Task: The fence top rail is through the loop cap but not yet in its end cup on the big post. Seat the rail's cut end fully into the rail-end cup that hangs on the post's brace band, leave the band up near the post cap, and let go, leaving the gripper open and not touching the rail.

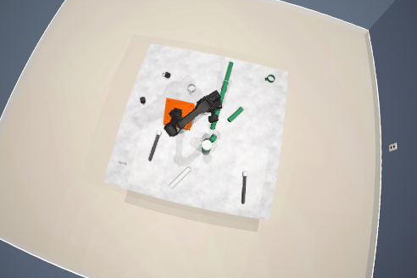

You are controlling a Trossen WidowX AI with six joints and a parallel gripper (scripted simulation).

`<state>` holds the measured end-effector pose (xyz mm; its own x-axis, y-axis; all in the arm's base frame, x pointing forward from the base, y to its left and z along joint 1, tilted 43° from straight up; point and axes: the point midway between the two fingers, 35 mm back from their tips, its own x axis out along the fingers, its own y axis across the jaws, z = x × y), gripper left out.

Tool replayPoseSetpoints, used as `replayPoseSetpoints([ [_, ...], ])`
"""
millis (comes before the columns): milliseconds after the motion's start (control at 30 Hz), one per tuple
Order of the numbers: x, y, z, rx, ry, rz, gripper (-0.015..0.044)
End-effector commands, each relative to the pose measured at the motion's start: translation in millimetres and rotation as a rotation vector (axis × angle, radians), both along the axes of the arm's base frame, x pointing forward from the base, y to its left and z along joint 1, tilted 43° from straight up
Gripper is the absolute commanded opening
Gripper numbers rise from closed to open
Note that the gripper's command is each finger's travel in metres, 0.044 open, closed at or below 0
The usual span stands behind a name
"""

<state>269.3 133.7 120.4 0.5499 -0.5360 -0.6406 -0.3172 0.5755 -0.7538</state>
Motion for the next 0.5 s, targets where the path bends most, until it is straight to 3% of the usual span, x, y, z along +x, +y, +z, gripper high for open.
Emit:
replayPoseSetpoints([
  [0,6,-29,19,-0.178,0.105,0.115,0.044],
  [267,7,-98,62,-0.614,0.453,0.37,0.044],
  [467,7,-104,66,-0.649,0.487,0.388,0.044],
])
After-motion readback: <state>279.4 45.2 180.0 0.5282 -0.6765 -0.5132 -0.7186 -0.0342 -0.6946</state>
